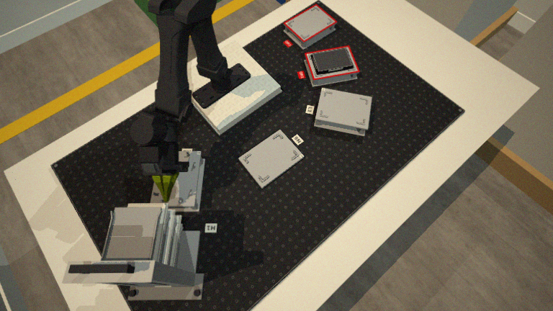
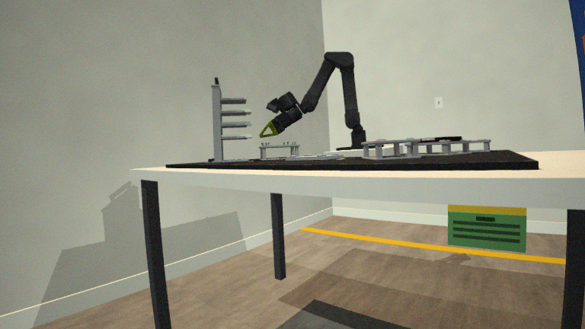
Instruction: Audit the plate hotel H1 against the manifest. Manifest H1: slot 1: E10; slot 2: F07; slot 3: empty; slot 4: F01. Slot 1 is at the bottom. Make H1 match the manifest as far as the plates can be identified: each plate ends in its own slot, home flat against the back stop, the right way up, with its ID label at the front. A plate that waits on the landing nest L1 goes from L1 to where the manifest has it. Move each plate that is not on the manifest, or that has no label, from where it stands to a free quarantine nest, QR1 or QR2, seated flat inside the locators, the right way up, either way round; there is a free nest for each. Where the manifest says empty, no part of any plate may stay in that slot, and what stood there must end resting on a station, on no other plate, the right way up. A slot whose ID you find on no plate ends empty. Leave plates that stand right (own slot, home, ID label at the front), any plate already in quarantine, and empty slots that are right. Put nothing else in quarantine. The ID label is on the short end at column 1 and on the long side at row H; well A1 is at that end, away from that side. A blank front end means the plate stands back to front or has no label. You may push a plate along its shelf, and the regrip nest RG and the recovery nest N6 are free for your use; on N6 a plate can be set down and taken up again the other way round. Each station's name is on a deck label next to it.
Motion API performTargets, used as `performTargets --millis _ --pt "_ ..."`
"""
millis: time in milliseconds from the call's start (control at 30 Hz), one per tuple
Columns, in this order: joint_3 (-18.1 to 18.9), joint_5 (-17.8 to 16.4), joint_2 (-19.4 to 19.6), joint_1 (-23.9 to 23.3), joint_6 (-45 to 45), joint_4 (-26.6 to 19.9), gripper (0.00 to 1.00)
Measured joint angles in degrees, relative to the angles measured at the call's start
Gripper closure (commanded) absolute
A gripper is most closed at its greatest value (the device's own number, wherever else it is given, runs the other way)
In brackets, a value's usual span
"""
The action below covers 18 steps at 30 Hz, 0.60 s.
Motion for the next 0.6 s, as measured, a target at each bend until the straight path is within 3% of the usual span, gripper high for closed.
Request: performTargets --millis 600 --pt "-5.20 -2.03 -5.35 -2.36 -1.22 -0.15 1.00"
